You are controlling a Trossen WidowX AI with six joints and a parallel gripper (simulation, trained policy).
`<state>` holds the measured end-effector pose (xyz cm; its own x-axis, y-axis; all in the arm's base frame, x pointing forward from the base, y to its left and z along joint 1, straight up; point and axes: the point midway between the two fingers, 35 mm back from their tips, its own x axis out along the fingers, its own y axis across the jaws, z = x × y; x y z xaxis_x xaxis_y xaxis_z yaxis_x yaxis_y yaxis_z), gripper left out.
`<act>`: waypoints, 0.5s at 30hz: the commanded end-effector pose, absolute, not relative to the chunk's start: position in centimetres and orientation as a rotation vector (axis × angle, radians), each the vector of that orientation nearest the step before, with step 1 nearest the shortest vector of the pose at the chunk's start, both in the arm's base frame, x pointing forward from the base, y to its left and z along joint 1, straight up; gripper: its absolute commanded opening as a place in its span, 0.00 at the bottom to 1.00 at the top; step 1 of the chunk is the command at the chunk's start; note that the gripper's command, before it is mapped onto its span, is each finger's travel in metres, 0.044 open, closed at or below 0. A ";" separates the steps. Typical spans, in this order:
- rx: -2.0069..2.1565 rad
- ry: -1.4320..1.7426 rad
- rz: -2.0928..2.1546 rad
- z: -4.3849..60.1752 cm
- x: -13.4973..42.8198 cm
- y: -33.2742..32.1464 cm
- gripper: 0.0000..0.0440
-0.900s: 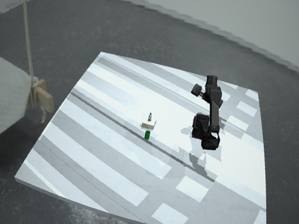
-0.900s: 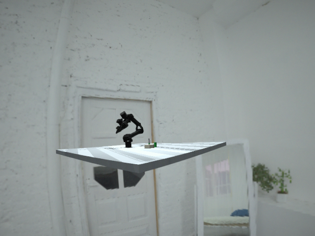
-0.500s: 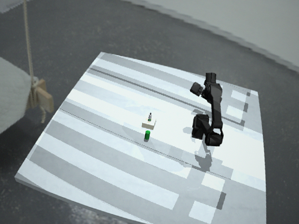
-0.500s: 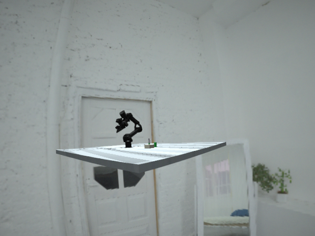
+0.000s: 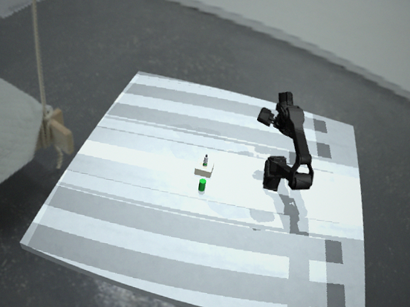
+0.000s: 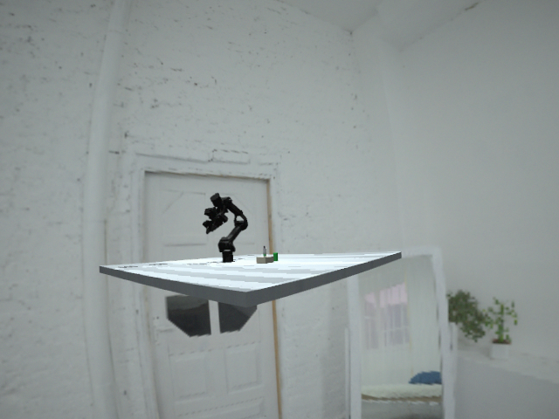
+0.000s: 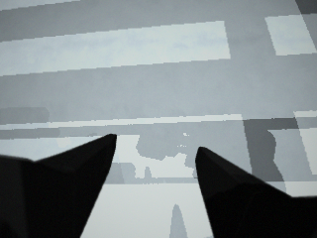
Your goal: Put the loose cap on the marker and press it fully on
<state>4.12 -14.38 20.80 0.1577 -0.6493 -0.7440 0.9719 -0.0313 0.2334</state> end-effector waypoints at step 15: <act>0.844 0.580 -1.276 21.9 7.4 -16.4 0.64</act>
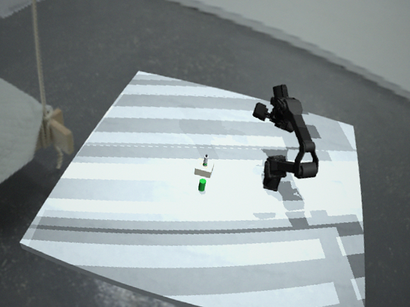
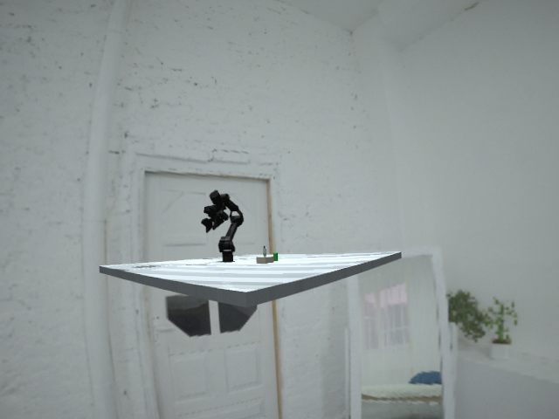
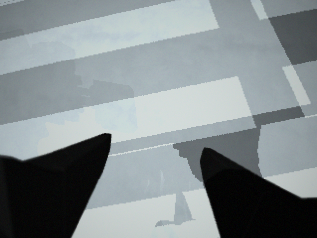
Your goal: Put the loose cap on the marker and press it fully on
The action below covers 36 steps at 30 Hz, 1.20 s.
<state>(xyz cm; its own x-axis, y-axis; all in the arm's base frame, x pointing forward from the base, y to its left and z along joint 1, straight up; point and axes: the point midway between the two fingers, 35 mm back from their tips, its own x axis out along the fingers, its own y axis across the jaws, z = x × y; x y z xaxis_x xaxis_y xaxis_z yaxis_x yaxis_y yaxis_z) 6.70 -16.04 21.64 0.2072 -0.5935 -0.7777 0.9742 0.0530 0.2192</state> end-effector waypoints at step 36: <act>0.829 0.765 -1.075 21.7 16.2 -18.4 0.73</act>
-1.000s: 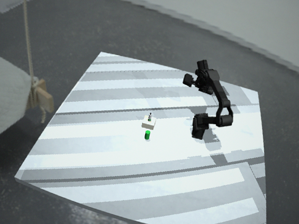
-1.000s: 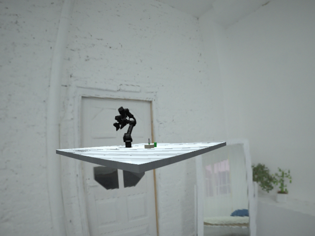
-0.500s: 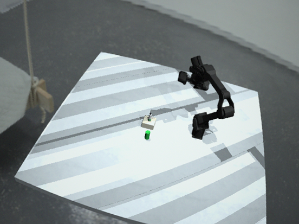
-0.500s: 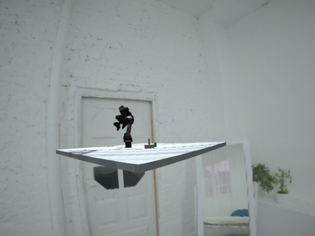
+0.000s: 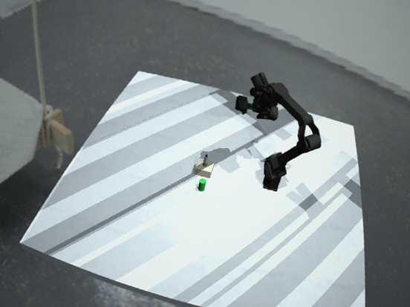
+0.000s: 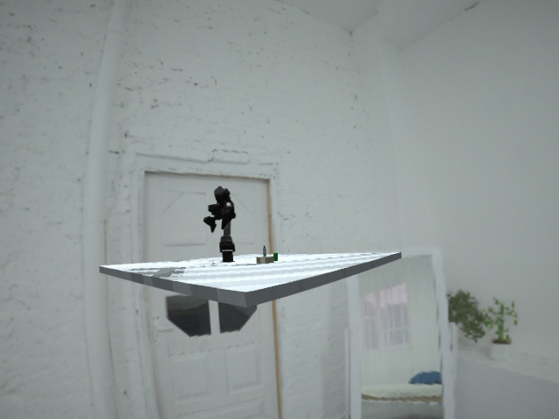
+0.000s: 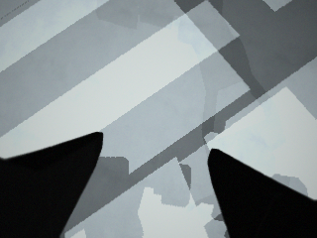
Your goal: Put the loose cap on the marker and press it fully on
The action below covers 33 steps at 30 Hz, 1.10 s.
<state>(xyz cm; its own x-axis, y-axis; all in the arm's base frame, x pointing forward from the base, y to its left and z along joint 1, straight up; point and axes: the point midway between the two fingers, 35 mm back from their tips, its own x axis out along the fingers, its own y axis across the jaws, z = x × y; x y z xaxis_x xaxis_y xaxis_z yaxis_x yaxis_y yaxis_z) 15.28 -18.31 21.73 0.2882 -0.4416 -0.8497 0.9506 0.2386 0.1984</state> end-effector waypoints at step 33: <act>0.807 0.932 -0.907 19.8 25.5 -15.4 0.74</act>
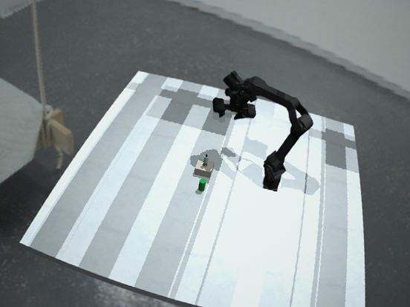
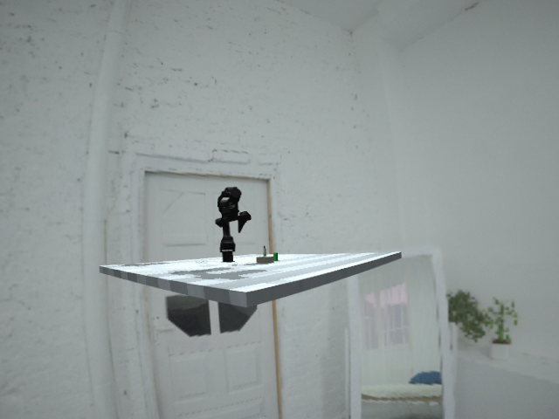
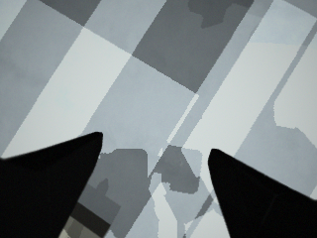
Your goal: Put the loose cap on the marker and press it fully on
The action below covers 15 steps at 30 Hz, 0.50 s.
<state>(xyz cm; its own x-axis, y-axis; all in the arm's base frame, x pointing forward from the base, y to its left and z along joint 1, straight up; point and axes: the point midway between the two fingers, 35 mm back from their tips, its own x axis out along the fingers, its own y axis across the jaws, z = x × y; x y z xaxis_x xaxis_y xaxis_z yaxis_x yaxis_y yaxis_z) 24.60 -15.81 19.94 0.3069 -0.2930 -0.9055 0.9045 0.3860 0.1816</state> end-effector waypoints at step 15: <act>0.791 1.026 -0.840 18.3 28.9 -12.2 0.74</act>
